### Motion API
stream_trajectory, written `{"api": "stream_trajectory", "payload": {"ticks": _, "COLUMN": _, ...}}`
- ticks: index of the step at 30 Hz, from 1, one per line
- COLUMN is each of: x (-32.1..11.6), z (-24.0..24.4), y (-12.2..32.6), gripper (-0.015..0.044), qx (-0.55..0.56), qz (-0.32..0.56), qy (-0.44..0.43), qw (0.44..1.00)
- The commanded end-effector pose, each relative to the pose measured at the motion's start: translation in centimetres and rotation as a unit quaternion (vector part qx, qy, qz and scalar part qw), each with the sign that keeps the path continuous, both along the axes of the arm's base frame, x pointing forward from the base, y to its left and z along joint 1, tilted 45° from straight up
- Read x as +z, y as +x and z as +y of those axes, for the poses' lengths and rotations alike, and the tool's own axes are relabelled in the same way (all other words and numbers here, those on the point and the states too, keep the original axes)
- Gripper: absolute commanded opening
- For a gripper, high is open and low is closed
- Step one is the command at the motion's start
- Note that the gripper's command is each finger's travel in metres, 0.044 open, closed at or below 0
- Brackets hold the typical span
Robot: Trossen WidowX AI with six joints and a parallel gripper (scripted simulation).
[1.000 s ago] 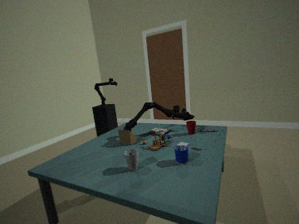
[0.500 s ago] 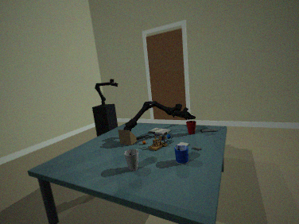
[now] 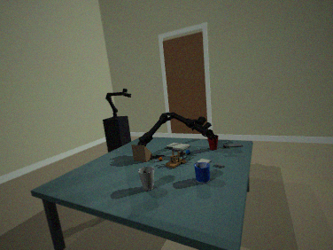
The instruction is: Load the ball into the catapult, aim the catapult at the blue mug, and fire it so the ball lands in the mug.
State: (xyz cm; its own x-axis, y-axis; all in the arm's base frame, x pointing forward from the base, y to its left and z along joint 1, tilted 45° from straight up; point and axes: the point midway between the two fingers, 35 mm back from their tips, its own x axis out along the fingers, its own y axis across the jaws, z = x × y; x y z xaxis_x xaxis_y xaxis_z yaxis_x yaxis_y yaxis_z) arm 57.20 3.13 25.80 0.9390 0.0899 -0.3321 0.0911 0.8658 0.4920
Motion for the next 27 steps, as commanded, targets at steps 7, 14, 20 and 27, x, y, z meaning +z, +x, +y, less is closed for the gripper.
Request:
{"api": "stream_trajectory", "payload": {"ticks": 7, "x": -6.6, "z": -4.8, "y": -1.5, "gripper": 0.044, "qx": -0.031, "qz": 0.123, "qy": 0.058, "qw": 0.99}}
{"api": "stream_trajectory", "payload": {"ticks": 14, "x": -10.5, "z": -7.5, "y": -3.3, "gripper": 0.044, "qx": -0.054, "qz": 0.203, "qy": 0.107, "qw": 0.972}}
{"api": "stream_trajectory", "payload": {"ticks": 20, "x": -13.5, "z": -9.8, "y": -5.3, "gripper": 0.044, "qx": -0.082, "qz": 0.268, "qy": 0.154, "qw": 0.947}}
{"api": "stream_trajectory", "payload": {"ticks": 27, "x": -16.6, "z": -12.2, "y": -8.1, "gripper": 0.044, "qx": -0.118, "qz": 0.338, "qy": 0.215, "qw": 0.909}}
